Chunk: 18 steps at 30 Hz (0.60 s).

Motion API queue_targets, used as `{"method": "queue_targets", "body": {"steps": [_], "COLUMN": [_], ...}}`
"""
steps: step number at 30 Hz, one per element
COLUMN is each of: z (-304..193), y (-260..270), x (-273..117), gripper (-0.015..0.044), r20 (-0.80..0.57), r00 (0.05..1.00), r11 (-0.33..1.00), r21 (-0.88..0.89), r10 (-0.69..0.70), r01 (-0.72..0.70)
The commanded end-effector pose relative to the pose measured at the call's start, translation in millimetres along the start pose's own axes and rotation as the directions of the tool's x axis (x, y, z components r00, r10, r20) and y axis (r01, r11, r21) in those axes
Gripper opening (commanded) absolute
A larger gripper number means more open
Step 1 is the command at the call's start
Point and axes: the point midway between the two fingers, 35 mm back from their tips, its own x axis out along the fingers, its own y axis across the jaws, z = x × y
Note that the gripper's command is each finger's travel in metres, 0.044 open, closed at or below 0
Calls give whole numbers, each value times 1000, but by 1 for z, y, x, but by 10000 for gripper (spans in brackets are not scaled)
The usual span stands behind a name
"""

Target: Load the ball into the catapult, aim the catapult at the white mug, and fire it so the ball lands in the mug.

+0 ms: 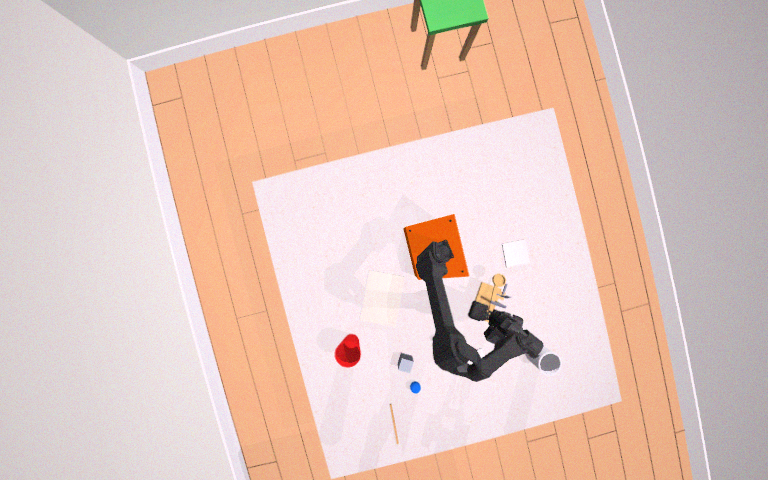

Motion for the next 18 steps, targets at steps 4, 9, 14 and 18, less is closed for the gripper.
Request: {"method": "queue_targets", "body": {"steps": [4,9,14,18], "z": [4,4,4,4], "y": [14,16,19,20], "x": [-1,-1,0,6], "gripper": [0,0,0,0], "r20": [0,0,0,0], "r00": [1000,1000,1000,1000], "r11": [975,973,973,973], "r21": [-221,-231,-232,-232], "r10": [7,7,7,7], "r01": [-7,-7,-7,-7]}}
